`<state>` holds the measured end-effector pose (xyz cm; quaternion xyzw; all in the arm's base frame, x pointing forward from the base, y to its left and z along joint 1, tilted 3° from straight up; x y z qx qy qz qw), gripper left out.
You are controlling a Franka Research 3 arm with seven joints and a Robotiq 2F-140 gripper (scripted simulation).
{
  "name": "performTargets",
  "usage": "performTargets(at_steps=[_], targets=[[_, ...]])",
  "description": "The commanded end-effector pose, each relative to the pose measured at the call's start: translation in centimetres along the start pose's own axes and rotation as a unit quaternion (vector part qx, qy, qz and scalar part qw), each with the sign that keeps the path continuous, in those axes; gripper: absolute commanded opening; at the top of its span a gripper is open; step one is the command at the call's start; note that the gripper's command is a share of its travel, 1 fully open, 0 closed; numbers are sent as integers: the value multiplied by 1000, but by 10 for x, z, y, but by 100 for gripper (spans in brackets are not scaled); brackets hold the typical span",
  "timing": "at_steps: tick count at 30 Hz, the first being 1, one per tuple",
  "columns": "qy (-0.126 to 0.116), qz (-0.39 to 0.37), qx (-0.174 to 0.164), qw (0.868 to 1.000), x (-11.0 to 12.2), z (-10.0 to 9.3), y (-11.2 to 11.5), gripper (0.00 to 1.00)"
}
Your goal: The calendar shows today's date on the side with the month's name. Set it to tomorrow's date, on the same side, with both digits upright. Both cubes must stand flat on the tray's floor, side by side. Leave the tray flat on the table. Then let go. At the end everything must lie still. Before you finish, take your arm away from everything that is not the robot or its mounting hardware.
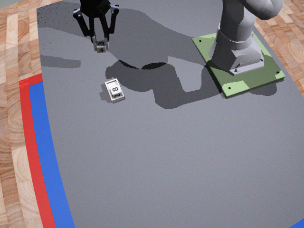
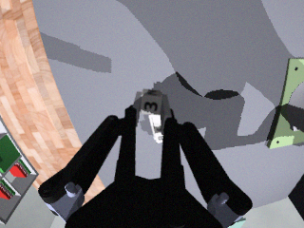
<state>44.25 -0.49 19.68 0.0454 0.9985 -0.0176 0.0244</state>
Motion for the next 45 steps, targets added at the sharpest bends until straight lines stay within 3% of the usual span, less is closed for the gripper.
performTargets(at_steps=[1,9,30,45], targets=[[2,-85,-5,996,-1,-1,0,16],[2,-147,-5,989,0,-1,3,16],[2,-148,-6,989,0,5,3,16],[2,-148,-6,989,0,70,3,16]])
Point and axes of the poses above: the point where the finger pads meet when closed, its own z axis out along the fingers, its own x axis across the jaws, y = z × x, the point moved 5 cm from there along -z, back along the fingers, and after that the axes turned 2 degrees about z, right-handed, at the moved point
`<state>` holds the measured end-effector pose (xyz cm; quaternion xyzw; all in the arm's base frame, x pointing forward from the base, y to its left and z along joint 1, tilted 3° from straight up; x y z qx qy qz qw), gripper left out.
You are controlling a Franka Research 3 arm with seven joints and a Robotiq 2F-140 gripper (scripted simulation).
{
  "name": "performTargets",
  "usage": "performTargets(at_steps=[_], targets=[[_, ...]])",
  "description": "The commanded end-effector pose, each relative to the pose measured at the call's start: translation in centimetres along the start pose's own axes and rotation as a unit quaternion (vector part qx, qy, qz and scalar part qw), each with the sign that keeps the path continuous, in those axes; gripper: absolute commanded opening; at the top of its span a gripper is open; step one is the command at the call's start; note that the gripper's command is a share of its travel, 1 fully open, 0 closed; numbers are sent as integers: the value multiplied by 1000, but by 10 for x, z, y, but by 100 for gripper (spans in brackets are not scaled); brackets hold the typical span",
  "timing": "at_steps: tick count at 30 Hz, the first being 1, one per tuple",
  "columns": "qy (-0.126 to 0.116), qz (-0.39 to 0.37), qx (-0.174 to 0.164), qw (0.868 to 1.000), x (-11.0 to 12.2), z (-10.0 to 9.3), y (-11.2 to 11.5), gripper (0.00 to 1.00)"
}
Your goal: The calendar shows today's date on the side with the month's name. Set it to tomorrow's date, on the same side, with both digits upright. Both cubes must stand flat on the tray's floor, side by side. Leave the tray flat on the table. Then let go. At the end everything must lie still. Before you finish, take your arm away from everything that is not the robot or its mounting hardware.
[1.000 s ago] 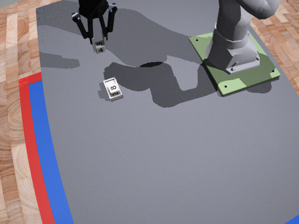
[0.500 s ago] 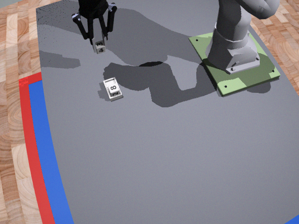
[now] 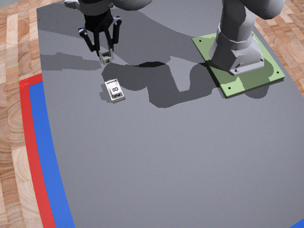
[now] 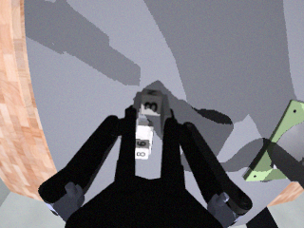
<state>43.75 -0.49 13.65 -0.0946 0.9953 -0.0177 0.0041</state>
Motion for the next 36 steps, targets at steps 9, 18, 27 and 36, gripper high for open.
performTargets(at_steps=[9,18,27,36], targets=[[-16,-8,-1,1000,-10,30,-1,16],[-16,-8,-1,1000,-10,35,-1,16],[-16,-8,-1,1000,-10,35,-1,16],[-16,-8,-1,1000,-10,35,-1,16]])
Point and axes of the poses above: the point where the finger pads meet when closed, its own z axis out along the fingers, its own x axis across the jaws, y = z × x, the point moved 5 cm from there along -z, back along the fingers, and after that the axes turned 2 degrees about z, right-handed, at the moved point
